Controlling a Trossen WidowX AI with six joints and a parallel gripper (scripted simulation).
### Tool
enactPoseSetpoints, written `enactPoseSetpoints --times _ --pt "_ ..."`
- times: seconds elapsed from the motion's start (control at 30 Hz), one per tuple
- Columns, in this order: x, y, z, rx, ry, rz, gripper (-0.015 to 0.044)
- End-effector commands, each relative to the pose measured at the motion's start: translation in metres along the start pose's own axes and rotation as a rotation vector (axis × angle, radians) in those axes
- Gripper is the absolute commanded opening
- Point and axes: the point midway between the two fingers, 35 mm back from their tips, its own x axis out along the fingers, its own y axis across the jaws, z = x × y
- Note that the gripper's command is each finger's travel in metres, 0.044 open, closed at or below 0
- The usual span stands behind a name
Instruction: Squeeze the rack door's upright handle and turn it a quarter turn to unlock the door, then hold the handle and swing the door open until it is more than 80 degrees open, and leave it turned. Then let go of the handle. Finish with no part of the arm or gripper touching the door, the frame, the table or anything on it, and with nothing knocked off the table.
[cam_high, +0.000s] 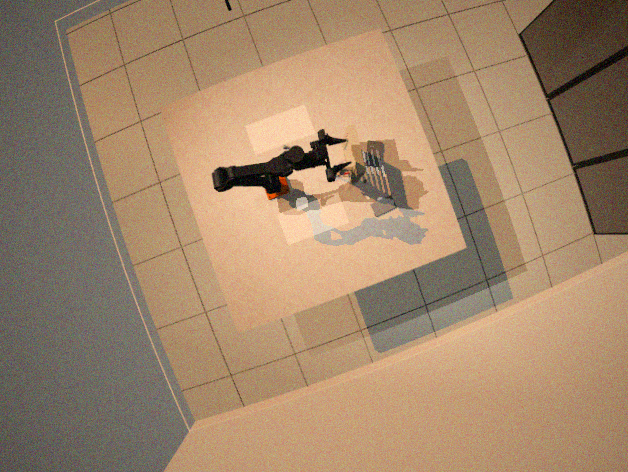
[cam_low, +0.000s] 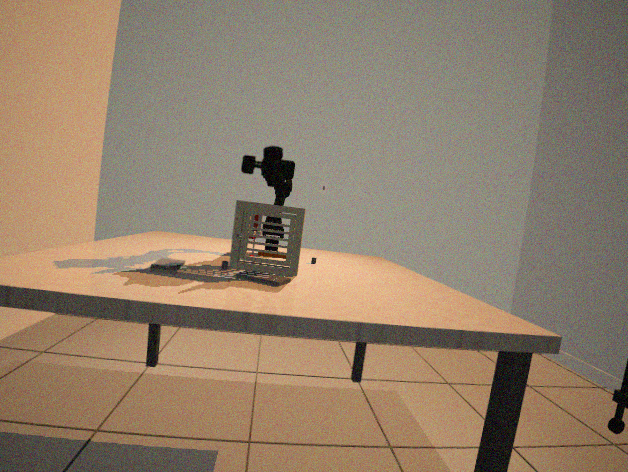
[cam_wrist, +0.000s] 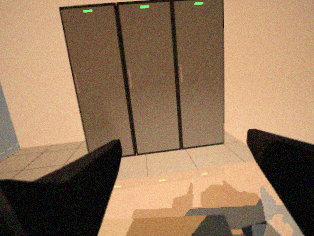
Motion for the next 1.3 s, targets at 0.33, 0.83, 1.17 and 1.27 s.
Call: enactPoseSetpoints --times 0.33,0.83,1.17,1.27 --pt "0.023 -0.002 -0.015 0.006 0.202 -0.003 0.0296" --pt "0.043 -0.002 -0.042 0.007 0.522 -0.001 0.0296" --pt "0.047 -0.002 -0.059 0.007 0.735 0.001 0.0296" --pt "0.046 -0.002 -0.064 0.006 0.799 0.002 0.0296"
